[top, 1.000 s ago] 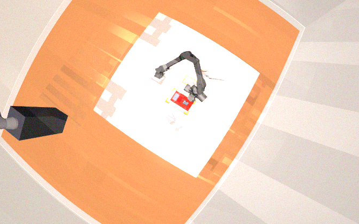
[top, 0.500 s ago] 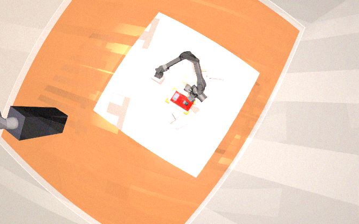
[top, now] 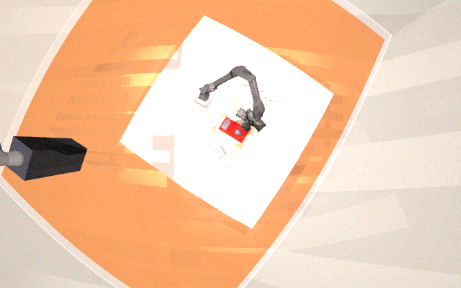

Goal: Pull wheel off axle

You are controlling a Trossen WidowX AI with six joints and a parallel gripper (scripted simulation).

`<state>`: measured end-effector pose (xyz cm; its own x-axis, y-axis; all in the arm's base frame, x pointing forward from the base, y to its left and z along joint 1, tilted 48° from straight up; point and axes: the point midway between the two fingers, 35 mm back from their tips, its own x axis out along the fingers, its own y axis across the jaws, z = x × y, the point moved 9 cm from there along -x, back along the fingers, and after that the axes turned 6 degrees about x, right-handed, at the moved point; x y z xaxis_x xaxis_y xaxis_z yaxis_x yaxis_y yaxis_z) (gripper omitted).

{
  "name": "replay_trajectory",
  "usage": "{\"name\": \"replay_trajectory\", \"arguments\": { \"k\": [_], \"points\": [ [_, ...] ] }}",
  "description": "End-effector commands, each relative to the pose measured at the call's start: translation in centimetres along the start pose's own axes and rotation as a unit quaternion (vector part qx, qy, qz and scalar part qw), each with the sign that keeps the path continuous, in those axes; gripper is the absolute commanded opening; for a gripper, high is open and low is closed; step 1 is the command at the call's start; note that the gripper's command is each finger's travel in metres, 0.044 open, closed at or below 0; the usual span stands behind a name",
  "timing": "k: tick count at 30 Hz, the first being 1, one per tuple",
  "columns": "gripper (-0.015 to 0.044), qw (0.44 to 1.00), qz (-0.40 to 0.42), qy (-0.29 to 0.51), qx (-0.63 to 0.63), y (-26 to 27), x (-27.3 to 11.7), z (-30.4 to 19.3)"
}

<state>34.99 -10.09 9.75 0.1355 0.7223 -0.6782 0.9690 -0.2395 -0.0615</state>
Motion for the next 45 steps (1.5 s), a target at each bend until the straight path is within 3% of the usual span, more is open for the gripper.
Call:
{"name": "replay_trajectory", "arguments": {
  "k": [1,45],
  "points": [
    [0.0,1.0,0.004,-0.002,-0.001,0.1,-0.4,0.1],
    [0.0,1.0,0.004,-0.001,0.0,0.1,-1.9,0.1]
  ]
}}
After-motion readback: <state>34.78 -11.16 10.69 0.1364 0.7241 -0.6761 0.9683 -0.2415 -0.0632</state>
